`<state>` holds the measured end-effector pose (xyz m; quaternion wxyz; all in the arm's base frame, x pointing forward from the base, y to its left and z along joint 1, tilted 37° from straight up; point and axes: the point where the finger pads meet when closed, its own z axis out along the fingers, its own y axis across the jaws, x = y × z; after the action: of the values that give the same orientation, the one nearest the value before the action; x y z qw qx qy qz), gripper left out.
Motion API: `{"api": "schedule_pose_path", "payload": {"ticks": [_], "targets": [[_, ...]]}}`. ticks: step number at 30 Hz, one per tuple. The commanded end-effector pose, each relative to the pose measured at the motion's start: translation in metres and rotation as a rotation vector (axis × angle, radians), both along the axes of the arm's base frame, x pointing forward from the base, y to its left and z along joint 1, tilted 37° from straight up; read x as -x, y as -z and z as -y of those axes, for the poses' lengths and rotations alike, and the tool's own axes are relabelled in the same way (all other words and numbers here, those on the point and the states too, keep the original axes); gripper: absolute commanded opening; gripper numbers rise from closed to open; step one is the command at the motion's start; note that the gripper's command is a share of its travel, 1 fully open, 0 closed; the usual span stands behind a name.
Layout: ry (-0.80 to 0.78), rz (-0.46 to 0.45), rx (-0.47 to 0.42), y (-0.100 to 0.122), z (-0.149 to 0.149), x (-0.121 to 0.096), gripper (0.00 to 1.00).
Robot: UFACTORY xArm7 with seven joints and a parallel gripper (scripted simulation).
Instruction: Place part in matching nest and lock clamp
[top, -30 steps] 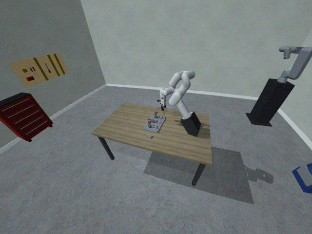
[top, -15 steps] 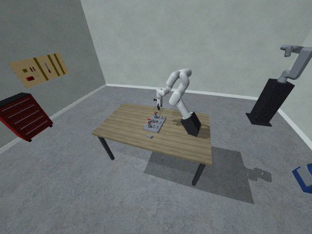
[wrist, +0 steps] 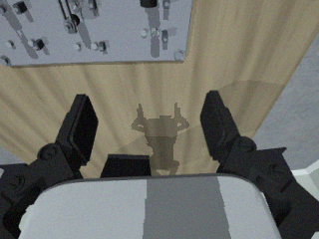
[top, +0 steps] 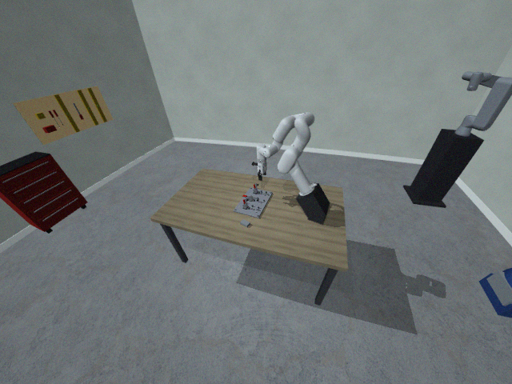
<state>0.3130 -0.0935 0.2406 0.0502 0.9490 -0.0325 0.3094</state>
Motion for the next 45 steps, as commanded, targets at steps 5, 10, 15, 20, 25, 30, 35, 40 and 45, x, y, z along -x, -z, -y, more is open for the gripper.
{"api": "schedule_pose_path", "payload": {"ticks": [5, 10, 15, 20, 25, 30, 35, 40, 45], "targets": [[0.0, 0.003, 0.001, -0.0015, 0.0002, -0.0005, 0.0], [0.0, 0.003, 0.001, -0.0015, 0.0002, -0.0005, 0.0], [0.0, 0.003, 0.001, -0.0015, 0.0002, -0.0005, 0.0], [0.0, 0.003, 0.001, -0.0015, 0.0002, -0.0005, 0.0], [0.0, 0.003, 0.001, -0.0015, 0.0002, -0.0005, 0.0], [0.0, 0.003, 0.001, -0.0015, 0.0002, -0.0005, 0.0], [0.0, 0.003, 0.001, -0.0015, 0.0002, -0.0005, 0.0], [0.0, 0.003, 0.001, -0.0015, 0.0002, -0.0005, 0.47], [0.0, 0.003, 0.001, -0.0015, 0.0002, -0.0005, 0.47]]}}
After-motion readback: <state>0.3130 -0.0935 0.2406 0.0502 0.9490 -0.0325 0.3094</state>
